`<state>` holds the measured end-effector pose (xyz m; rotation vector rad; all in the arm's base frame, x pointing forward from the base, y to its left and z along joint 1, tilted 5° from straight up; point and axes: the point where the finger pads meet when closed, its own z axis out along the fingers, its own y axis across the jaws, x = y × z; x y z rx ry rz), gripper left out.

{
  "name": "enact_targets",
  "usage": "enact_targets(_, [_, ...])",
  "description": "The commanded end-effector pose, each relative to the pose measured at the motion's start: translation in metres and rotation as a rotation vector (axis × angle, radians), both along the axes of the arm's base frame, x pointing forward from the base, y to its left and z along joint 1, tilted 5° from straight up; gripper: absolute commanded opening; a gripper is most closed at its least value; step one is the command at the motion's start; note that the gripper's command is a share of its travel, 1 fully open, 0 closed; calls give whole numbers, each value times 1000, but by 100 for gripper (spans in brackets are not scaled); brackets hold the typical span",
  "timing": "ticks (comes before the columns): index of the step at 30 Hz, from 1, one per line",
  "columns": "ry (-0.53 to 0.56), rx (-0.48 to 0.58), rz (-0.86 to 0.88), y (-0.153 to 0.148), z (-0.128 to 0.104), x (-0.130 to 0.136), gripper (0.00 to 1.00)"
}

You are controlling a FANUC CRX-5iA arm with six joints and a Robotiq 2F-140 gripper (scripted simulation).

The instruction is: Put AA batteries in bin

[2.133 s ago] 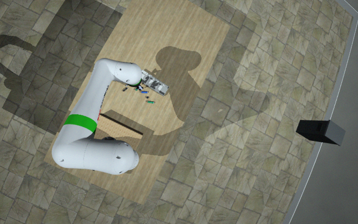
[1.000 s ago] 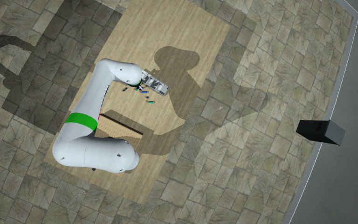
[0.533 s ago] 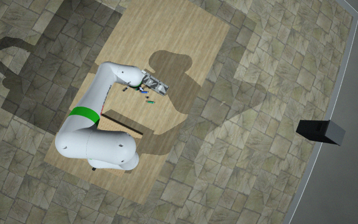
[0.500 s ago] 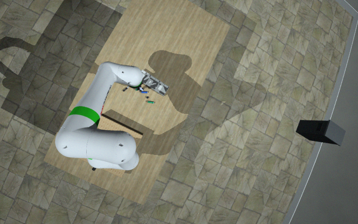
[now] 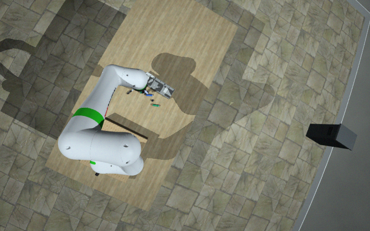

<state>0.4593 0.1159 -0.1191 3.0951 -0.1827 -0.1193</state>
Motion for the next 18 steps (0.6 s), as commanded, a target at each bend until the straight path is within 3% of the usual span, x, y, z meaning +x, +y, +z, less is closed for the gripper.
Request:
enact_targets(1, [0, 0, 0, 0, -1, 0, 17])
enact_targets(9, [0, 0, 0, 0, -1, 0, 17])
enact_targets(10, [0, 0, 0, 0, -1, 0, 5])
enact_targets(18, [0, 0, 0, 0, -1, 0, 5])
